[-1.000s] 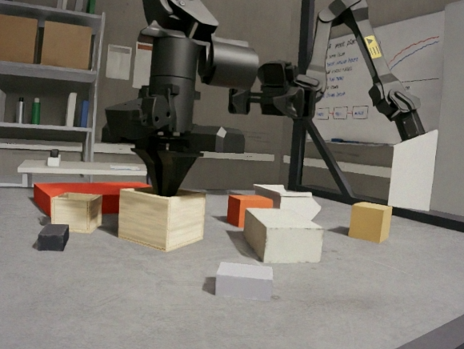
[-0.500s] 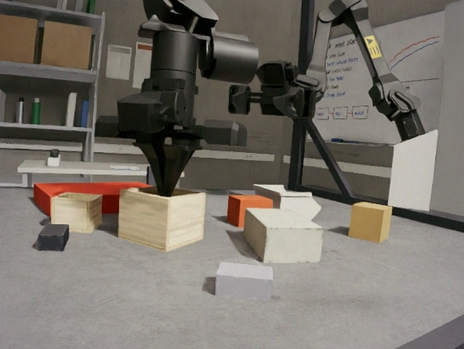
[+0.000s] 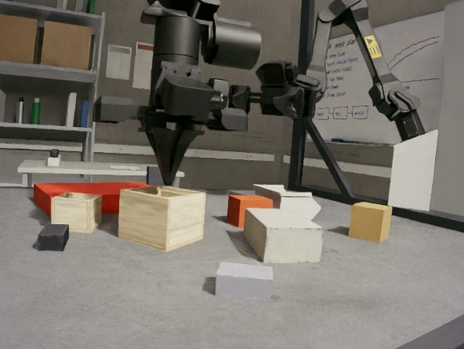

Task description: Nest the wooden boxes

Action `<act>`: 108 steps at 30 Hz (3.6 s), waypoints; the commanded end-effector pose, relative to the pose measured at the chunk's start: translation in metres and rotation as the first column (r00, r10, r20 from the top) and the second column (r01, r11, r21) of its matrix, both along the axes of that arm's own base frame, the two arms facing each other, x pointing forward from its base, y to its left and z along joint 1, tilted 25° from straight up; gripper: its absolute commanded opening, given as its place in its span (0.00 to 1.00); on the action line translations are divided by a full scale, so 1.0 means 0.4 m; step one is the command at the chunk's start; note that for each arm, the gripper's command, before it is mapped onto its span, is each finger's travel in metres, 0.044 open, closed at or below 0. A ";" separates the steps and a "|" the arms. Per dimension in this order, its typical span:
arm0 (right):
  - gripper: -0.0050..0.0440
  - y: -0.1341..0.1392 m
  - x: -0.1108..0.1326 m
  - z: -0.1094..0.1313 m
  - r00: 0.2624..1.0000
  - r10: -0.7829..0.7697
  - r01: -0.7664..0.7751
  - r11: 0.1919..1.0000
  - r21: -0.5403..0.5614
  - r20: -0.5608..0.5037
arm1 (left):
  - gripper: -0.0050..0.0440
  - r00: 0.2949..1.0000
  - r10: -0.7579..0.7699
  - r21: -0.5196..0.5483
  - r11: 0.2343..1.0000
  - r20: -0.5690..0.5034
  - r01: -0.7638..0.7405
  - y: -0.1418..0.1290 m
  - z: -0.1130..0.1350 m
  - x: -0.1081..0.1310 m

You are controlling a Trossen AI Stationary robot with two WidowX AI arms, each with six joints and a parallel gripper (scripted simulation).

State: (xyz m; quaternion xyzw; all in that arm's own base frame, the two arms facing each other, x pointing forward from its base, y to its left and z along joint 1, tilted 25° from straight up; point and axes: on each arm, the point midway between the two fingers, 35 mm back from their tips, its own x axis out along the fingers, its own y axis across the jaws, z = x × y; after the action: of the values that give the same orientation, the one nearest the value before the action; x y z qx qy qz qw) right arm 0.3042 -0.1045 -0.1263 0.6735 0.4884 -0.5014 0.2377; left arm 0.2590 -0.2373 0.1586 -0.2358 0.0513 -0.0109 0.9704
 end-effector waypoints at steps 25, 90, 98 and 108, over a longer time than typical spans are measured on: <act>0.00 -0.052 0.013 0.101 0.221 0.893 -0.870 0.363 -0.335 0.392 | 0.92 1.000 0.001 0.001 1.000 0.004 -0.001 0.000 0.004 -0.002; 0.00 0.167 -0.114 0.131 -0.866 0.470 -0.432 -0.534 -0.727 0.170 | 0.92 0.495 -0.297 0.018 0.844 -0.817 0.536 0.198 -0.224 0.086; 0.00 0.201 -0.142 0.130 -0.911 0.391 -0.353 -0.569 -0.743 0.133 | 0.92 0.307 -0.370 -0.167 0.833 -0.877 0.527 0.244 -0.219 0.023; 0.00 0.228 -0.168 0.128 -0.943 0.318 -0.281 -0.595 -0.753 0.100 | 0.92 0.148 -0.462 -0.352 0.814 -0.875 0.462 0.273 -0.189 -0.040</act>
State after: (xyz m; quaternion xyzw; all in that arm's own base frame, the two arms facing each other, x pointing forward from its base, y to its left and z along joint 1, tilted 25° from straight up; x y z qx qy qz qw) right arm 0.2362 -0.0153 -0.0786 -0.1071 0.5817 0.3947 0.7031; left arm 0.2434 -0.1283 0.0718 -0.1597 0.6706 -0.1538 0.7080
